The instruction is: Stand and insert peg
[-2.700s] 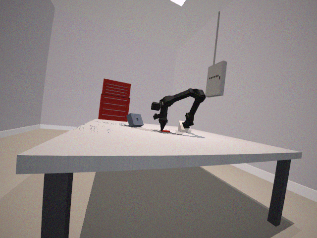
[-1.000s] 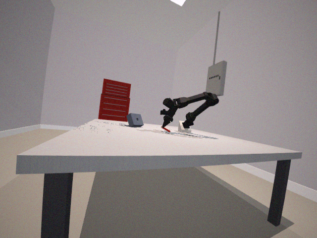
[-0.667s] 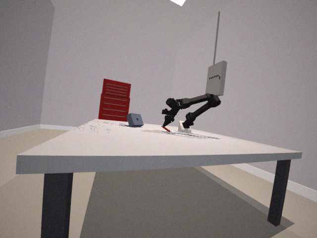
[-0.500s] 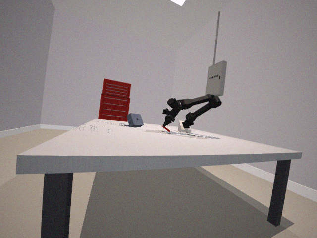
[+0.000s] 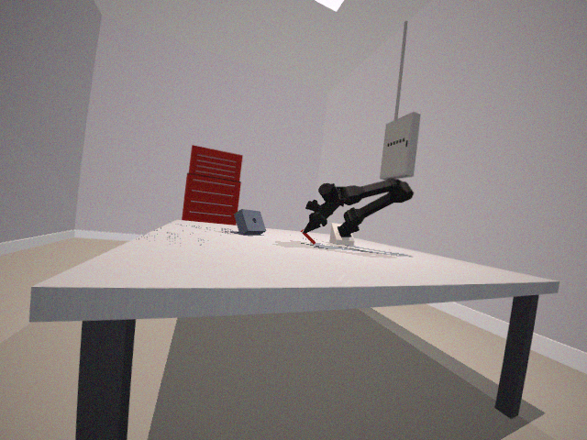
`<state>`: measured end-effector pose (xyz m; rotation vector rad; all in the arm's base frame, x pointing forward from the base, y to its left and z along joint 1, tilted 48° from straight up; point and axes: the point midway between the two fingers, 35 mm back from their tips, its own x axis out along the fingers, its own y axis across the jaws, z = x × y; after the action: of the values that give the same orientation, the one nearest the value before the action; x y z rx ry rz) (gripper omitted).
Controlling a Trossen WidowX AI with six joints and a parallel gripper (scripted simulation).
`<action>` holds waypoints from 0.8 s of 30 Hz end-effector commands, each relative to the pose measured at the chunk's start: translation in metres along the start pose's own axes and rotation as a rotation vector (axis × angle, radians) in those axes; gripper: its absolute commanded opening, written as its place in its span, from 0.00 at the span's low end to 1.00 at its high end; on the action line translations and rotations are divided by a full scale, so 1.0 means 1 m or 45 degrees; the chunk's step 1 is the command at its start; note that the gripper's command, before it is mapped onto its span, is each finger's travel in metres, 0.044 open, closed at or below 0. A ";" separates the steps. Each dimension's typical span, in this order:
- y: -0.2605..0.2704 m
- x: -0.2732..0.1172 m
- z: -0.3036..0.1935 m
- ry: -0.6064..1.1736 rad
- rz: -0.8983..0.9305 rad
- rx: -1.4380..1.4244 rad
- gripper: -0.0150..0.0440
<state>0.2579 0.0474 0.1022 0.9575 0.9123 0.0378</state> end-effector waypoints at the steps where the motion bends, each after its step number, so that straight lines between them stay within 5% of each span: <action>1: -0.001 -0.002 -0.002 -0.048 -0.002 0.003 0.34; 24: -0.001 -0.015 -0.011 -0.302 -0.001 0.006 0.34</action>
<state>0.2430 0.0485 0.1089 0.9434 0.7212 -0.0622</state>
